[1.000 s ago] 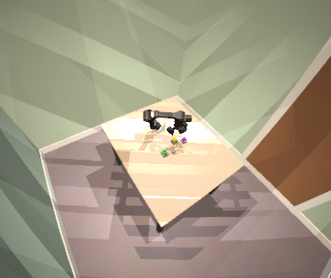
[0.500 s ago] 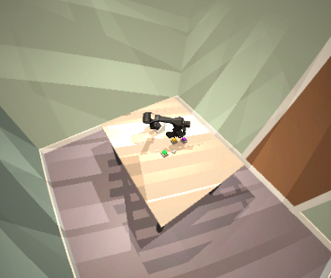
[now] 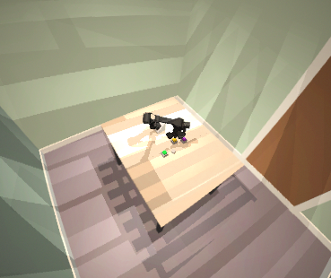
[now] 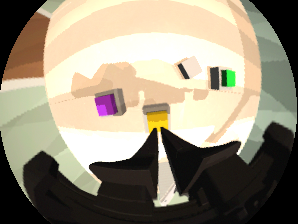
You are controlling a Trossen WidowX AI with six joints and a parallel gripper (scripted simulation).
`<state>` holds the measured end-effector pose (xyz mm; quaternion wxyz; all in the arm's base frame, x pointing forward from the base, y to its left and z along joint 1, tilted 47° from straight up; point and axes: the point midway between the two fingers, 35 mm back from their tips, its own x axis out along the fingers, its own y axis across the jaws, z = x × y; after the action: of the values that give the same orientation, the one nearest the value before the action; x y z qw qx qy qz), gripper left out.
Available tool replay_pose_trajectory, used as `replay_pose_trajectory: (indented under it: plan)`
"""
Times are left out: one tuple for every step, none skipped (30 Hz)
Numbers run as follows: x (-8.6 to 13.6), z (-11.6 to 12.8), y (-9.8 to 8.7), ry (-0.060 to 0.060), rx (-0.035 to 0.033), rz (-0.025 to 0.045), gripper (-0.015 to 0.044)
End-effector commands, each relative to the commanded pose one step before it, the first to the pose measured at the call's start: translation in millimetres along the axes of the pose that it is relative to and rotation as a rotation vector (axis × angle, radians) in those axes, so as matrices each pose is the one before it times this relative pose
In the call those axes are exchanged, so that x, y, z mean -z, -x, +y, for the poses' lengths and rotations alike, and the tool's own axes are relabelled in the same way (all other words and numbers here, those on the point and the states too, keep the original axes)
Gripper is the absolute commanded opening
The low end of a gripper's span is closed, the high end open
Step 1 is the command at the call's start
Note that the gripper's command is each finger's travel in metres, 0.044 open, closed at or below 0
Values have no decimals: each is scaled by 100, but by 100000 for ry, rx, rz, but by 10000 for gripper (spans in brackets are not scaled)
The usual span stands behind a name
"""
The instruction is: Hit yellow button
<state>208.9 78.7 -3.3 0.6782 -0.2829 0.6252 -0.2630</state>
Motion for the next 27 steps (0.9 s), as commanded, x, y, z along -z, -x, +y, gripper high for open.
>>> replay_pose_trajectory:
  plan:
    - [88, -96, -783, 763, 831, 145, 20]
    - [-2, 0, -160, -1, 3, -3, 20]
    - [-1, -1, -159, -2, 4, -2, 20]
    - [0, -1, -159, -2, 5, -2, 20]
    - [1, -2, -159, -2, 6, -2, 20]
    - [2, -3, -158, -2, 7, -2, 20]
    - [3, -4, -158, -3, 9, -2, 20]
    - [4, -4, -158, -3, 10, -1, 20]
    - [5, -5, -157, -3, 11, -1, 20]
    - [5, -6, -157, -3, 12, -1, 20]
    - [6, -6, -157, -4, 13, -1, 20]
    - [7, -7, -156, -4, 15, -1, 20]
    - [8, -8, -156, -4, 16, 0, 20]
    - [7, -7, -125, -3, 13, 0, 20]
    - [5, -4, -75, -2, 8, 0, 20]
    - [2, -1, -25, -1, 3, 0, 20]
    - [0, 0, 0, 0, 0, 0, 20]
    - [0, 0, 0, 0, 0, 0, 20]
    - [0, 0, 0, 0, 0, 0, 20]
    - [0, 0, 0, 0, 0, 0, 20]
    - [0, 0, 0, 0, 0, 0, 20]
    - [0, 0, 0, 0, 0, 0, 20]
    - [0, 0, 0, 0, 0, 0, 20]
    - [0, 0, 0, 0, 0, 0, 20]
    - [0, 0, 0, 0, 0, 0, 20]
    - [0, 0, 0, 0, 0, 0, 20]
    - [0, 0, 0, 0, 0, 0, 20]
